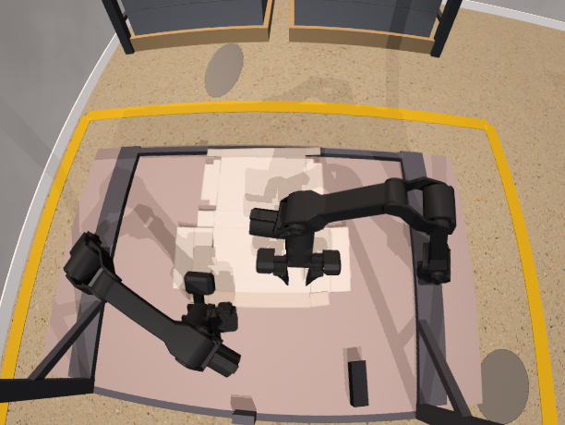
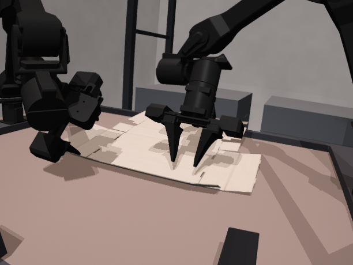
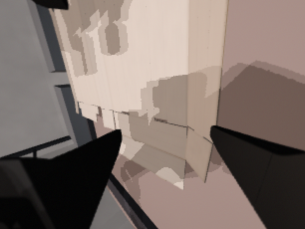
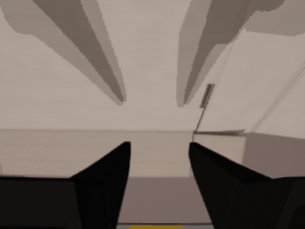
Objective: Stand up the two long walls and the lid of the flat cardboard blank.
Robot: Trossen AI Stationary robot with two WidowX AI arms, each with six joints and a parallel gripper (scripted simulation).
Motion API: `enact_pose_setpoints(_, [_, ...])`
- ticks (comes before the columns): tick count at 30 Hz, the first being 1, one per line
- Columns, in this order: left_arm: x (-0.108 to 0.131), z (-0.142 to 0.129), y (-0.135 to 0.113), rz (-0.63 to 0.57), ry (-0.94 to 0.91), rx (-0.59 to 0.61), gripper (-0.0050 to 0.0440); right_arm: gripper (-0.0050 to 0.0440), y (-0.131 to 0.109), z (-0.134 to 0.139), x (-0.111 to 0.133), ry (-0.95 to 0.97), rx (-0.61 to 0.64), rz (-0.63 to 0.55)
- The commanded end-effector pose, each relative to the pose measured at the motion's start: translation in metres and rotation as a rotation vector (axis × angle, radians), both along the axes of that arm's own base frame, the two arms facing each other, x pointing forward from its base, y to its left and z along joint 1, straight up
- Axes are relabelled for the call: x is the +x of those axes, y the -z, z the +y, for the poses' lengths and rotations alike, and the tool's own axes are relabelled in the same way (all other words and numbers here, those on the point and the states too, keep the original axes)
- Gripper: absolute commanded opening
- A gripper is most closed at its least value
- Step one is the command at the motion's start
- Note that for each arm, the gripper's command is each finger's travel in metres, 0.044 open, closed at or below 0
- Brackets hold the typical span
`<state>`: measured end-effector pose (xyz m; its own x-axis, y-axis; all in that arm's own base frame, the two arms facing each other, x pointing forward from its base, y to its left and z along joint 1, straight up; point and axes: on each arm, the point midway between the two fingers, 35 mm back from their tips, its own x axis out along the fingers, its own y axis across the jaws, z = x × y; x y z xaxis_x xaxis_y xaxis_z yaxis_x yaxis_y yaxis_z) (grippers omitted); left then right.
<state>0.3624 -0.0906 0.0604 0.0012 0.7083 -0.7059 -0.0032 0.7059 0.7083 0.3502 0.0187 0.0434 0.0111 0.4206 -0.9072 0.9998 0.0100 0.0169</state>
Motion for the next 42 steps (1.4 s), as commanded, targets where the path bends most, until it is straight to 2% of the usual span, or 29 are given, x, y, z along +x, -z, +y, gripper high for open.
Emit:
enact_pose_setpoints(1, [0.002, -0.002, -0.009, -0.024, 0.002, -0.019, 0.0398, 0.0203, 0.002, -0.001, 0.002, -0.001, -0.002, -0.016])
enact_pose_setpoints(20, [0.002, -0.002, -0.009, -0.024, 0.002, -0.019, 0.0398, 0.0203, 0.03, -0.005, 0.002, -0.001, -0.002, -0.016])
enact_pose_setpoints(42, [0.002, -0.002, -0.009, -0.024, 0.002, -0.02, 0.0398, 0.0203, 0.038, -0.007, -0.001, -0.002, -0.003, -0.012])
